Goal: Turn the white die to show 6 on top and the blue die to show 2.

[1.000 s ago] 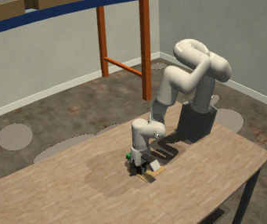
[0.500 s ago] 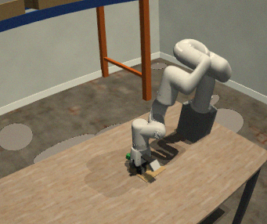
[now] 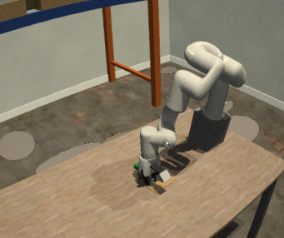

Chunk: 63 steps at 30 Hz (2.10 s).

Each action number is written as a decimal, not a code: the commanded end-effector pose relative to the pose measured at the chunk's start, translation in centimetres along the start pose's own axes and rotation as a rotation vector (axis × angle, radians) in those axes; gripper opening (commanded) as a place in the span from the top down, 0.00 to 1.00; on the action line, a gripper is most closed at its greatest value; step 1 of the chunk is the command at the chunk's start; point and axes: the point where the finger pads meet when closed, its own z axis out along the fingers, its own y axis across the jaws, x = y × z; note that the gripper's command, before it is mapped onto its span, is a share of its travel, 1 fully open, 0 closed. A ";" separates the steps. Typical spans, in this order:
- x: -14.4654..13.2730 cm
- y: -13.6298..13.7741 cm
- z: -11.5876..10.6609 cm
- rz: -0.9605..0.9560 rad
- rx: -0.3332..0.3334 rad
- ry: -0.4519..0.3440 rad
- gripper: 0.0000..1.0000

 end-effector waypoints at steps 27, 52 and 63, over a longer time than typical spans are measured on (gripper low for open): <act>0.0 0.2 -3.5 0.000 -0.004 0.000 0.58; 0.0 0.1 -9.1 0.000 -0.004 0.000 0.00; 0.0 0.1 -9.1 0.000 -0.004 0.000 0.00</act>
